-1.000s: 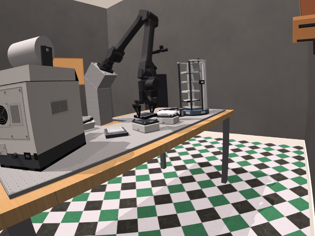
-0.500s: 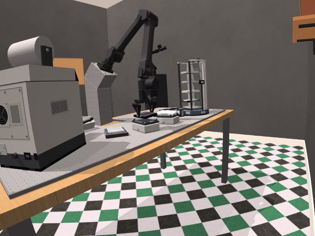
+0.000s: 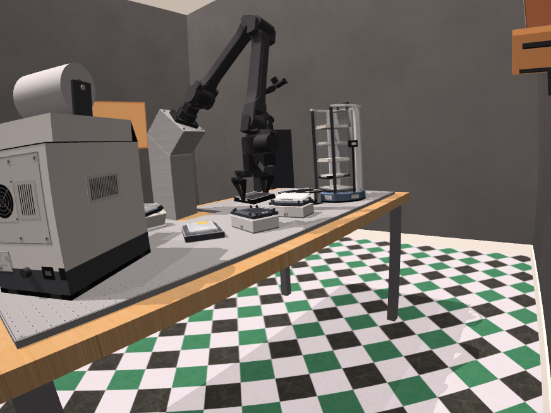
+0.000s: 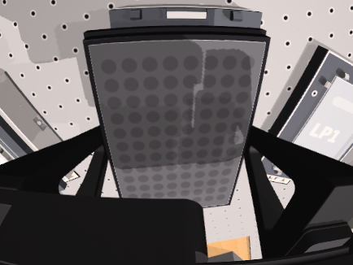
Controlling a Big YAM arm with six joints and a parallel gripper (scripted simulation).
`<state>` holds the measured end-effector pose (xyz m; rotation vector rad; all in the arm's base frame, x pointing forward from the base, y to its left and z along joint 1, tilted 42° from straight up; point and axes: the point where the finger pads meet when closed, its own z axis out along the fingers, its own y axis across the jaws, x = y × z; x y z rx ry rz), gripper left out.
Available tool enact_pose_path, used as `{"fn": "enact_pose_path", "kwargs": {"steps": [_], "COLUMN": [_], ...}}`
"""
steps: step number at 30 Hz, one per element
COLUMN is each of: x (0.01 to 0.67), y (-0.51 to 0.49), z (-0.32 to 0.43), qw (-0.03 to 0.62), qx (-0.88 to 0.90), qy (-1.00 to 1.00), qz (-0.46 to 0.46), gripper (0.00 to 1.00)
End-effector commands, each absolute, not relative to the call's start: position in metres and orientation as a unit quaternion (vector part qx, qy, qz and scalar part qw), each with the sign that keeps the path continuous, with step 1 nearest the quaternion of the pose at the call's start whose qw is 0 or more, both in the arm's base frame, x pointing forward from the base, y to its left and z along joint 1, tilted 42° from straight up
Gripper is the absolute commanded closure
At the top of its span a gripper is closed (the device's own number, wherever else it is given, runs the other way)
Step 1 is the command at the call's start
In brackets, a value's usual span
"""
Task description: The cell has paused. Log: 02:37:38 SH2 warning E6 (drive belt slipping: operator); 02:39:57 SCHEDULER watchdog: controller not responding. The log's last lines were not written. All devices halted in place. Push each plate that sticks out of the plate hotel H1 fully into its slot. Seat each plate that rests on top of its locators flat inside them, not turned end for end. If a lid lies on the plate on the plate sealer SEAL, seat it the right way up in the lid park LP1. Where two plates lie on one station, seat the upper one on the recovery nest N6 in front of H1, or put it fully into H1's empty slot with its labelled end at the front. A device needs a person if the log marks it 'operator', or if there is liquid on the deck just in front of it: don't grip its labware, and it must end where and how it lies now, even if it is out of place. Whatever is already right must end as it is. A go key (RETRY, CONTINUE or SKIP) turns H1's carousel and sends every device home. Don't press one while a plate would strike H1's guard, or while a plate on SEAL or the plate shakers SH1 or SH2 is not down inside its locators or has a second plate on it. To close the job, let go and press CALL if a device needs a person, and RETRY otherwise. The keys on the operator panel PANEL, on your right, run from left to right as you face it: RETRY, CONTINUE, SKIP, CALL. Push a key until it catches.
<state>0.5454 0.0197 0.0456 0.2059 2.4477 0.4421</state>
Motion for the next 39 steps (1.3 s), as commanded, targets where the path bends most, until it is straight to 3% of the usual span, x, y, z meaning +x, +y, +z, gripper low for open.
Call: {"fn": "enact_pose_path", "kwargs": {"steps": [1, 39], "x": [0.5466, 0.5459], "y": [0.0173, 0.0176], "z": [0.05, 0.0495], "qw": [0.321, 0.321], "qx": [0.077, 0.077], "qy": [0.929, 0.929], "qz": [0.167, 0.167], "gripper": [0.16, 0.16]}}
